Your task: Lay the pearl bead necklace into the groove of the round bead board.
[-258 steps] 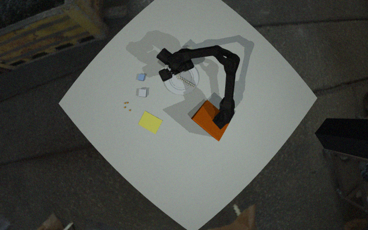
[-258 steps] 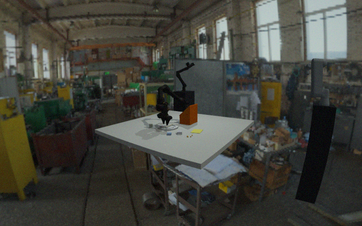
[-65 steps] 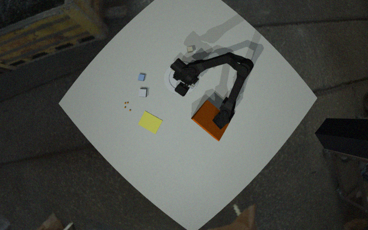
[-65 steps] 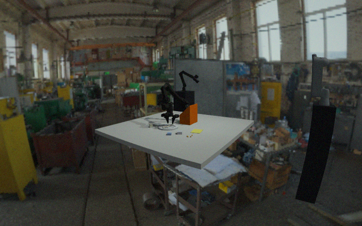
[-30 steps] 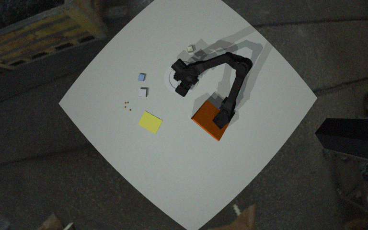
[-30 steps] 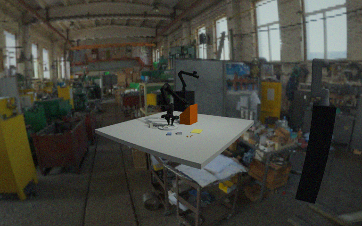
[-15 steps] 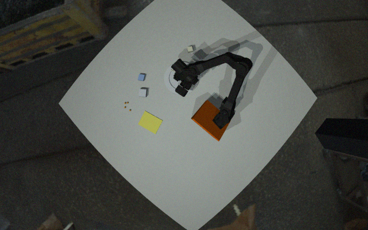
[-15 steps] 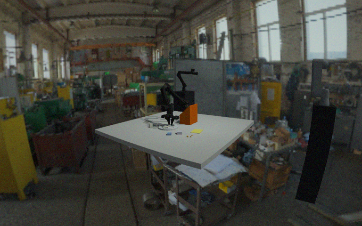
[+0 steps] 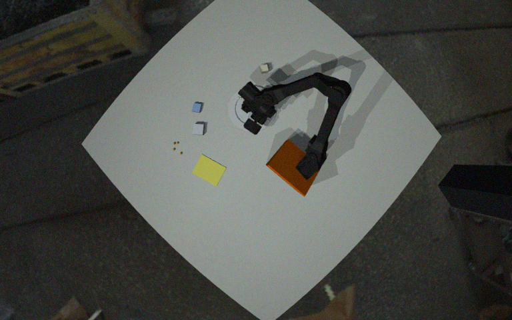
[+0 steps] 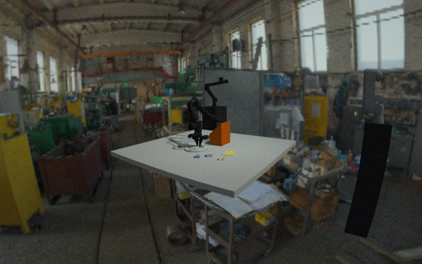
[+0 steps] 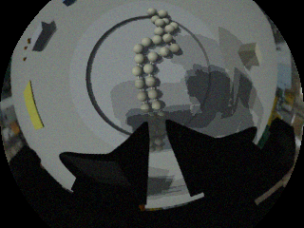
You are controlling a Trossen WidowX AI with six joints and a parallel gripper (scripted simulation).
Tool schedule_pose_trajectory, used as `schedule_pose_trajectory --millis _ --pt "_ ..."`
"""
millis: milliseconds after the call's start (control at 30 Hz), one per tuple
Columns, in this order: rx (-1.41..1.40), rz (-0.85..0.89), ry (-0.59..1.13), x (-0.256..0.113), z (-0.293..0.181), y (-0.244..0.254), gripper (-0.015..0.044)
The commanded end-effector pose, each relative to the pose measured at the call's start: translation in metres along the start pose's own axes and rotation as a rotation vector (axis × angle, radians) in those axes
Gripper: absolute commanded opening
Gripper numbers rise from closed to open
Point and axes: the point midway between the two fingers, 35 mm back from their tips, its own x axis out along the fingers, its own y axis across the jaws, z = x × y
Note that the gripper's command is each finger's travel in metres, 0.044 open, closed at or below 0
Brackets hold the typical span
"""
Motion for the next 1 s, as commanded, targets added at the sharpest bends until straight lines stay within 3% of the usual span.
schedule_pose_trajectory --millis 0,533,967 --pt "0.002 0.0 -0.001 0.0 0.0 0.0 0.0" --pt "0.002 0.0 -0.001 -0.001 0.0 0.0 0.0" --pt "-0.007 -0.001 0.002 -0.025 0.0 0.0 0.0"
